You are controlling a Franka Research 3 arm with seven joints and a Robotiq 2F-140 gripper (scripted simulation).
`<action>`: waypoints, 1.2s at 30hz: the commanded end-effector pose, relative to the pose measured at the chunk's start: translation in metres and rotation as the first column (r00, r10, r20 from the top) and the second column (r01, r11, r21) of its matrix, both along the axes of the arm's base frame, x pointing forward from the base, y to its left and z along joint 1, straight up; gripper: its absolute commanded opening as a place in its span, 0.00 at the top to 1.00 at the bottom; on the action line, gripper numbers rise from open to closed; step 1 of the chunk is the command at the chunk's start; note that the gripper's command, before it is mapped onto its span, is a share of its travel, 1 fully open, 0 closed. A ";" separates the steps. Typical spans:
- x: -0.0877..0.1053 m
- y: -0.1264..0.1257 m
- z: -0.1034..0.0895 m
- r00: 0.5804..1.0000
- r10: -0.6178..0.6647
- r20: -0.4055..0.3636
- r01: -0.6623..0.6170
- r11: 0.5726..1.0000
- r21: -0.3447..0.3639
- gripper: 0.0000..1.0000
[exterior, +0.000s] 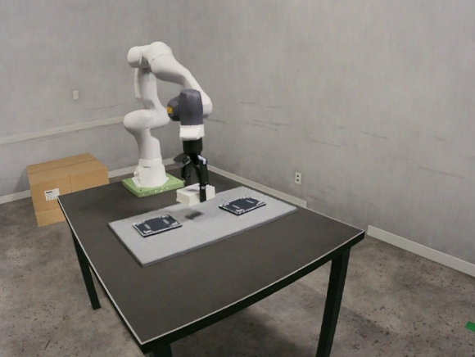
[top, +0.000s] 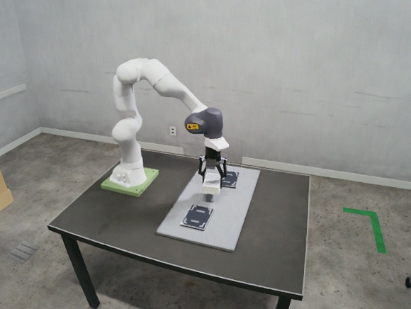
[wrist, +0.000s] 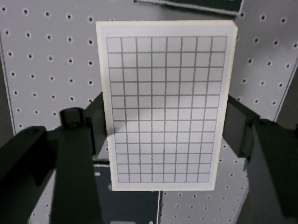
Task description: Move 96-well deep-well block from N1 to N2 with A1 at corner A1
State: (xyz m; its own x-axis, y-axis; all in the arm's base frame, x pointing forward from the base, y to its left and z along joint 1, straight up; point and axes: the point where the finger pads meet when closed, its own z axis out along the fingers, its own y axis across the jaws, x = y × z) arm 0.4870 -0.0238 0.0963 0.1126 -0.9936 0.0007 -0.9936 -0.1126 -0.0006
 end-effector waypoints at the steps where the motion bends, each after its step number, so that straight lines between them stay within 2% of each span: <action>1: 0.003 0.005 0.001 0.999 -0.043 0.006 0.043 0.999 -0.004 0.40; 16: 0.011 0.055 0.001 0.999 -0.043 0.006 0.043 0.999 -0.004 0.40; 18: 0.011 0.055 0.001 0.999 -0.043 0.006 0.043 0.999 -0.004 0.40; 33: 0.018 0.104 0.001 0.999 -0.043 0.006 0.043 0.999 -0.004 0.40; 36: 0.019 0.107 0.001 0.999 -0.043 0.006 0.043 0.999 -0.004 0.40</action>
